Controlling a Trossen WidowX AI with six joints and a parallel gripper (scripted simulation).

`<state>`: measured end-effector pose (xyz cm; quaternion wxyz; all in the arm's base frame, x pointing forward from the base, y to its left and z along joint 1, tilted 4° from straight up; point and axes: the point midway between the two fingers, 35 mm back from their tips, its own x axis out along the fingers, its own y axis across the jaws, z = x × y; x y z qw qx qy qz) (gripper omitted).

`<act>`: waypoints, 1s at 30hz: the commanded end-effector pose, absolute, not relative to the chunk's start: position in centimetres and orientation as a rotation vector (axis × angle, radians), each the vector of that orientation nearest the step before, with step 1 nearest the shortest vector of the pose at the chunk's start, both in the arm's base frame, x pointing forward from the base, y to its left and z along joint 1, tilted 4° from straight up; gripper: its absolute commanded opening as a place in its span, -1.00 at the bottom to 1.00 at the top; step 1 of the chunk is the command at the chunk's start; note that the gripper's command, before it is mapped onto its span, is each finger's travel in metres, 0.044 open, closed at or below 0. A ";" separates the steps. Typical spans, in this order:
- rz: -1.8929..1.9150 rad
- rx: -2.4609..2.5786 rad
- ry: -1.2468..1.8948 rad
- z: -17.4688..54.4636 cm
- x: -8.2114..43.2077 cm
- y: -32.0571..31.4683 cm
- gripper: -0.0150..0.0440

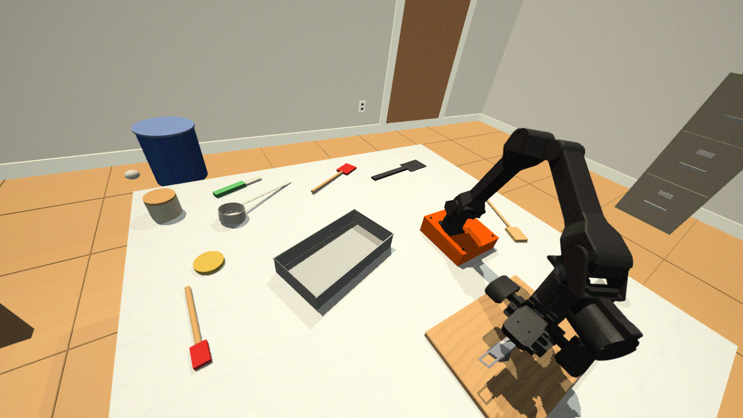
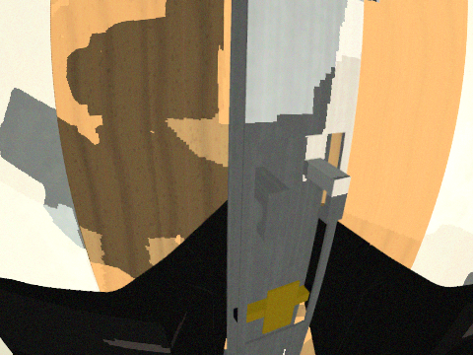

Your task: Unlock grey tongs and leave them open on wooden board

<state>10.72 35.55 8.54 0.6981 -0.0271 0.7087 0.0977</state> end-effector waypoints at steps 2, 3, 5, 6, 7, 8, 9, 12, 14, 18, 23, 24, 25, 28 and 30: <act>0.215 -0.066 1.585 7.5 10.6 35.5 -1.00; 0.215 -0.066 1.585 7.3 10.6 35.5 -1.00; 0.215 -0.066 1.585 7.0 10.6 35.5 -1.00; 0.215 -0.066 1.585 6.8 10.6 35.5 -1.00; 0.215 -0.066 1.585 6.7 10.6 35.5 -1.00; 0.215 -0.066 1.585 6.5 10.6 35.6 -1.00; 0.215 -0.067 1.585 6.4 10.6 35.6 -1.00; 0.215 -0.067 1.585 5.9 10.5 35.6 -1.00; 0.215 -0.067 1.585 5.6 10.5 35.6 -1.00; 0.215 -0.067 1.585 5.0 10.5 35.6 -1.00; 0.219 -0.068 1.582 5.3 10.5 35.7 -0.91; 0.219 -0.068 1.582 5.3 10.5 35.7 -0.82; 0.219 -0.068 1.582 5.3 10.5 35.7 -0.73; 0.219 -0.068 1.582 5.3 10.5 35.7 -0.47; 0.219 -0.068 1.582 5.3 10.5 35.7 -0.29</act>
